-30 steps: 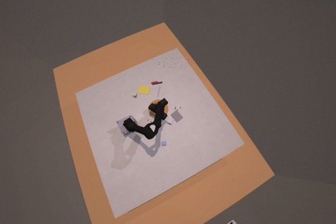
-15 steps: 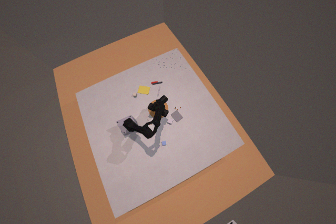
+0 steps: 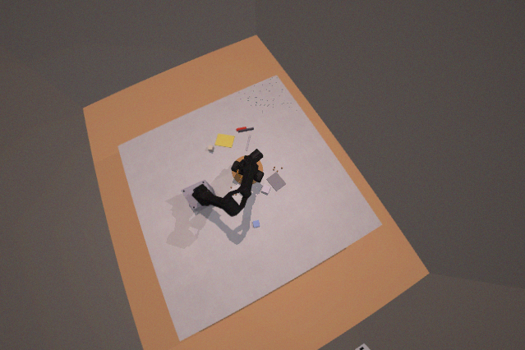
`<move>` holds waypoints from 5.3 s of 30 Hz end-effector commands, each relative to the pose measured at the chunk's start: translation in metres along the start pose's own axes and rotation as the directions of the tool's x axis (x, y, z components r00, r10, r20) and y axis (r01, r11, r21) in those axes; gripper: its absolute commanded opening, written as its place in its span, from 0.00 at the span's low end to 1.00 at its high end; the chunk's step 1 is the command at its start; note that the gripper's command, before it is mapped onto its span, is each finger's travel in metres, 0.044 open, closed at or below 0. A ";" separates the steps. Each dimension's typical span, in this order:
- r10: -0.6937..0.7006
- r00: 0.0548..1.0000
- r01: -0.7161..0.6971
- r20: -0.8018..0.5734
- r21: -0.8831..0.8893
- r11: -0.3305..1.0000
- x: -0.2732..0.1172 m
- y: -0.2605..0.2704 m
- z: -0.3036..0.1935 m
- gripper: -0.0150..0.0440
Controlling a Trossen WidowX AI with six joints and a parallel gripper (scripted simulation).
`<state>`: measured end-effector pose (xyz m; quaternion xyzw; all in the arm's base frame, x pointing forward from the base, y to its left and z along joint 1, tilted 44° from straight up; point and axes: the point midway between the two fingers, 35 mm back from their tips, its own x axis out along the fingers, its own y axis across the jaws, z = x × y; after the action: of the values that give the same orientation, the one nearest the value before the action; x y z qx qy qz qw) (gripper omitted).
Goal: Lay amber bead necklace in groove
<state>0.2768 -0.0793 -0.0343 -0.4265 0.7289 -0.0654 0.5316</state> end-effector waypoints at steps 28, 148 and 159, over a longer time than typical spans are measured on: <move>0.005 1.000 -0.005 -0.003 -0.005 1.000 0.030 0.001 -0.001 0.28; 0.004 1.000 -0.005 -0.007 -0.152 0.988 -0.001 -0.007 0.006 0.46; 0.000 1.000 0.000 -0.002 -0.146 0.989 0.005 -0.008 0.008 0.46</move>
<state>0.2883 -0.0825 -0.0336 -0.4635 0.7312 -0.0138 0.5003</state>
